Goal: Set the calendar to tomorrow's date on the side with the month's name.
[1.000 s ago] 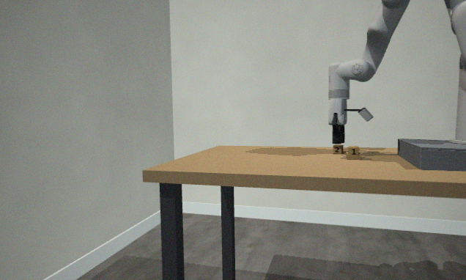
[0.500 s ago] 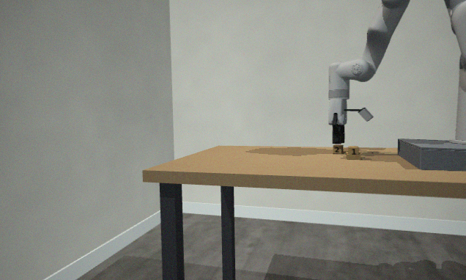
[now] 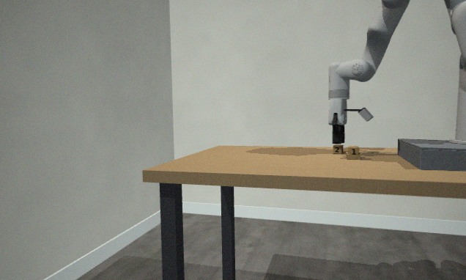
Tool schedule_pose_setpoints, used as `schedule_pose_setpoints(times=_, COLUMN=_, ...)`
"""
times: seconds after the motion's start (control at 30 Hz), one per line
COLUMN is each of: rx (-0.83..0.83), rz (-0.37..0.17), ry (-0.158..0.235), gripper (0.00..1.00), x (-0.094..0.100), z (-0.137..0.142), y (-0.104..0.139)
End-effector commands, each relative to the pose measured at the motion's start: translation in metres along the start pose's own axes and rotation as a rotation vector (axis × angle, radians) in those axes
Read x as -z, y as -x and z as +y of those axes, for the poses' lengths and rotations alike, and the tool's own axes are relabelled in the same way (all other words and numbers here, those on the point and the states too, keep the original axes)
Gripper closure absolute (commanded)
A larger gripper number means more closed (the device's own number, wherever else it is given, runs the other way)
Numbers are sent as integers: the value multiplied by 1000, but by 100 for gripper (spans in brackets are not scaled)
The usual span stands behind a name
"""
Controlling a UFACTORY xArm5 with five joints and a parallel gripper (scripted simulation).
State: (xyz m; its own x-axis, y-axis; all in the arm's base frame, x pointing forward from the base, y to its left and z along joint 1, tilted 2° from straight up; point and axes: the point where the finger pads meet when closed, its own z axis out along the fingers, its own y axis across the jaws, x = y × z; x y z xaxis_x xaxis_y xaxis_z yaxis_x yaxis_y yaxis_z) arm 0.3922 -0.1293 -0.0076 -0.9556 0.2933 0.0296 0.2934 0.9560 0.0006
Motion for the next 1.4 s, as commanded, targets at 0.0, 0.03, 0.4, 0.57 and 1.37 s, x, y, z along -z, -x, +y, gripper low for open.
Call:
schedule_pose_setpoints(times=0.0, rx=0, rz=-3, ry=0, gripper=51, x=1, z=0, y=1)
schedule_pose_setpoints(times=0.03, rx=0, rz=-3, ry=0, gripper=51, x=1, z=0, y=1)
schedule_pose_setpoints(times=0.4, rx=0, rz=-3, ry=0, gripper=51, x=1, z=0, y=1)
schedule_pose_setpoints(times=0.57, rx=0, rz=-3, ry=0, gripper=51, x=1, z=0, y=1)
schedule_pose_setpoints(times=1.37, rx=0, rz=-3, ry=0, gripper=51, x=-26, z=1, y=1)
